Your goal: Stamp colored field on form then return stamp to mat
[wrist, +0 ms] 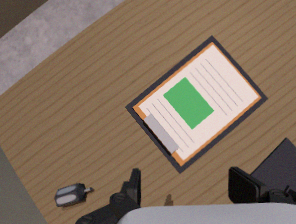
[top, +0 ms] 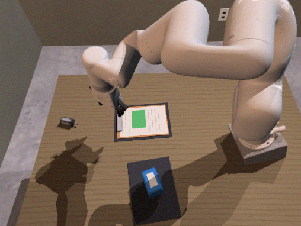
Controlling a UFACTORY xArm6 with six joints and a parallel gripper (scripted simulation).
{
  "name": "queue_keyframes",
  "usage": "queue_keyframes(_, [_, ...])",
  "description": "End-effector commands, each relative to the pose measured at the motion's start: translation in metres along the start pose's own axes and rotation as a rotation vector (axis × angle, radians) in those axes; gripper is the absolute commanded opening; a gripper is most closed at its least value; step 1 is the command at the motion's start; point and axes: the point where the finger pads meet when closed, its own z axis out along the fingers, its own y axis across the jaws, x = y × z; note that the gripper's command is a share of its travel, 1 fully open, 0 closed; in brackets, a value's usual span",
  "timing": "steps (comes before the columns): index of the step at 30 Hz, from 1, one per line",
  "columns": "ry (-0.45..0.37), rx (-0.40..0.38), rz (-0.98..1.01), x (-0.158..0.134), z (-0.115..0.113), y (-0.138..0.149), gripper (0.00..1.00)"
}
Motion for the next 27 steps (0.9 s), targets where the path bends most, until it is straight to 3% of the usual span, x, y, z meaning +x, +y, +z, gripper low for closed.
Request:
queue_keyframes(1, [-0.024, -0.005, -0.278, 0.001, -0.02, 0.0, 1.0])
queue_keyframes(8, [-0.018, 0.002, -0.564, 0.002, -0.037, 0.002, 1.0])
queue_keyframes(15, [-0.036, -0.003, -0.861, 0.003, -0.039, 0.002, 1.0])
queue_keyframes(17, [-0.036, -0.003, -0.861, 0.003, -0.039, 0.002, 1.0])
queue_keyframes(18, [-0.056, -0.009, -0.966, 0.003, -0.039, 0.002, 1.0])
queue_keyframes(27, [-0.057, -0.009, -0.969, -0.006, -0.036, 0.021, 0.97])
